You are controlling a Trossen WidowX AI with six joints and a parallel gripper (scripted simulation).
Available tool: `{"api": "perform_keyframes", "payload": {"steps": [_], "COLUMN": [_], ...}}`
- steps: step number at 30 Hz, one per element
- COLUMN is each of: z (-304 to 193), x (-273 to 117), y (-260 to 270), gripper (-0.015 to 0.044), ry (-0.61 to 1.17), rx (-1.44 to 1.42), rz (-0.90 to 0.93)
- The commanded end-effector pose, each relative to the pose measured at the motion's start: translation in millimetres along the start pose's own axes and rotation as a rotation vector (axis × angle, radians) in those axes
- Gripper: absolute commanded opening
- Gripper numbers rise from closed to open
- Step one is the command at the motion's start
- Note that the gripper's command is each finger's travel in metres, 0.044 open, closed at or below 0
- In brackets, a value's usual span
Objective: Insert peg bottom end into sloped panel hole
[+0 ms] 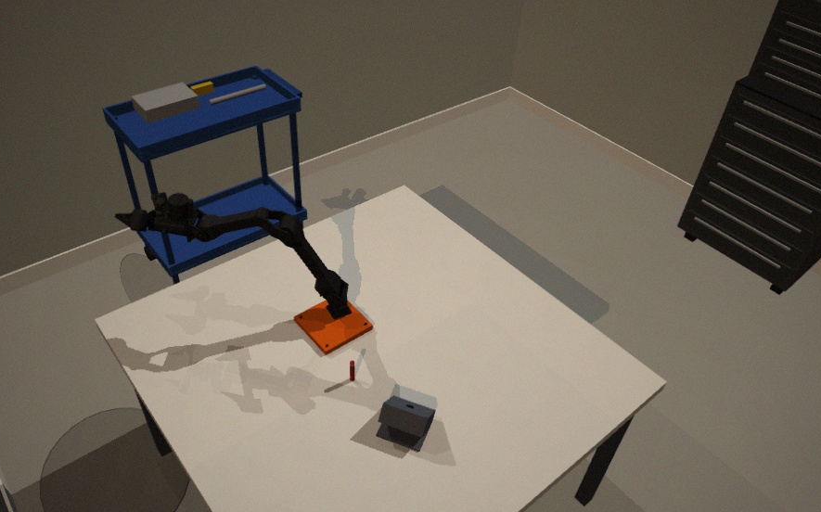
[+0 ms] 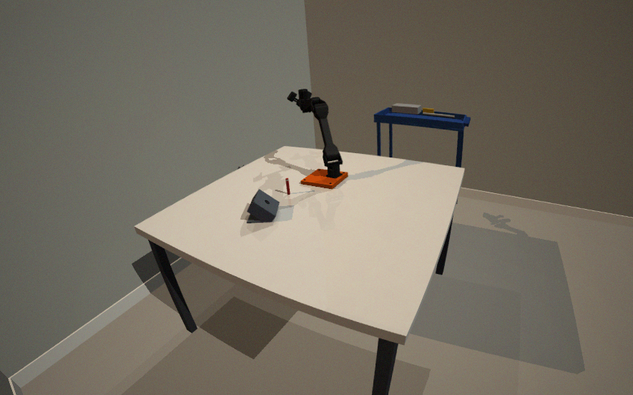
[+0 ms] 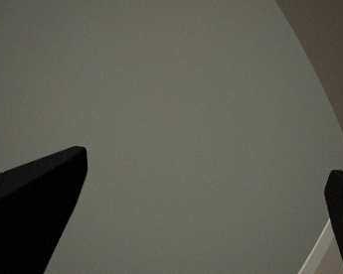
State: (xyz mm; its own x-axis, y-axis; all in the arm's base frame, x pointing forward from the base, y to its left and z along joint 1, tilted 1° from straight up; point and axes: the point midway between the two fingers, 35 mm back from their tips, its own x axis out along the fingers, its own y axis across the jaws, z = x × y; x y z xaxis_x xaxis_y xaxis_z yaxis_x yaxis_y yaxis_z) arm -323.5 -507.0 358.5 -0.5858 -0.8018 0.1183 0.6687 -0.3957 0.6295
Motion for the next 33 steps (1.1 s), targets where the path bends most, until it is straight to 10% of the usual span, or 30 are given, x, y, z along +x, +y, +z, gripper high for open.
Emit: {"api": "perform_keyframes", "payload": {"steps": [1, 33], "z": [-25.1, -195.8], "x": [-6.2, -111.8], "y": [15.8, 140.7], "gripper": [0.044, 0.044], "ry": [0.065, 0.547], "rx": [-0.033, -0.186], "rz": [0.015, 0.161]}}
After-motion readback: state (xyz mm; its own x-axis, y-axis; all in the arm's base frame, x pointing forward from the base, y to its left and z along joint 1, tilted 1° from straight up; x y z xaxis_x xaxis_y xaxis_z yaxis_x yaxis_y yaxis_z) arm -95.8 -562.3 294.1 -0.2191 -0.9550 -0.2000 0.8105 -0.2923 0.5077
